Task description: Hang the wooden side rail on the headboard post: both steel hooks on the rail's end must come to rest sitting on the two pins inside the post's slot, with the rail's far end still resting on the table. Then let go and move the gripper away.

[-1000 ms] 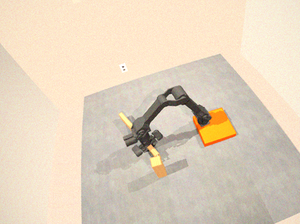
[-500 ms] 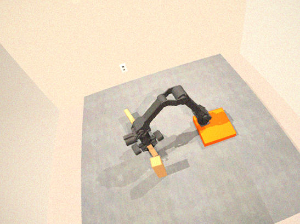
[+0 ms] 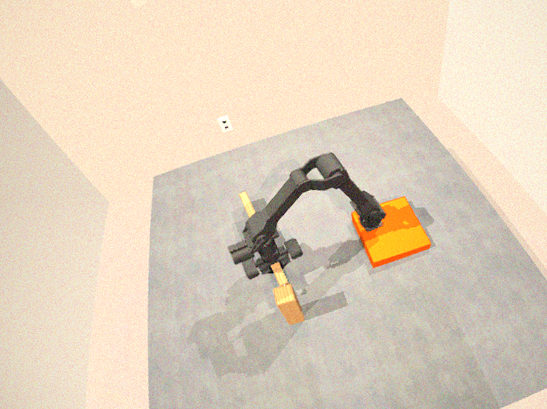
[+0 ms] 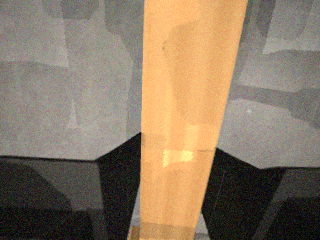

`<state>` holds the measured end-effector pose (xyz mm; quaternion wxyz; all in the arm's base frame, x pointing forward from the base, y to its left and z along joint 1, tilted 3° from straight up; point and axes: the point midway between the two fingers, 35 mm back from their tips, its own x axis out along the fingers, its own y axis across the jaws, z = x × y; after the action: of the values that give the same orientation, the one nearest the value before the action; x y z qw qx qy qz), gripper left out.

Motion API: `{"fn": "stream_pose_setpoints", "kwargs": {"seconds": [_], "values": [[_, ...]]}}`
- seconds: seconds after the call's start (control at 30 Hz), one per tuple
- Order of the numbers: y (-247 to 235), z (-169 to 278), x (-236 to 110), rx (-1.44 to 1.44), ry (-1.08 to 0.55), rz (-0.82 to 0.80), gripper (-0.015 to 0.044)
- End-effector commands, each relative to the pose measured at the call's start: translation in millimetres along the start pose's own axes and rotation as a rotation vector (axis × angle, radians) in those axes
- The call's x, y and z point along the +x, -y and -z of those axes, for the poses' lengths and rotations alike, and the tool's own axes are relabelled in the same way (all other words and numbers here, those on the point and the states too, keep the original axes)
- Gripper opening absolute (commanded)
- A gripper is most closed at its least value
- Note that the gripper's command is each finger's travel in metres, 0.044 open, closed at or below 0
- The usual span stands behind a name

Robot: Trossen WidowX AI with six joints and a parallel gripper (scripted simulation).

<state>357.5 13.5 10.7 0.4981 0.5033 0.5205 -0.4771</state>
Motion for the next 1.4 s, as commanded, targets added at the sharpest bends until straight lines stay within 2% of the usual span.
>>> {"fn": "stream_pose_setpoints", "kwargs": {"seconds": [0.0, 0.4, 1.37], "values": [[8.4, 0.1, -0.2, 0.052, 0.000, 0.007, 0.0000], [19.5, 1.9, 0.0, 0.156, 0.001, 0.008, 0.0000], [12.2, 1.0, -2.8, 0.161, 0.001, 0.007, 0.0000]]}}
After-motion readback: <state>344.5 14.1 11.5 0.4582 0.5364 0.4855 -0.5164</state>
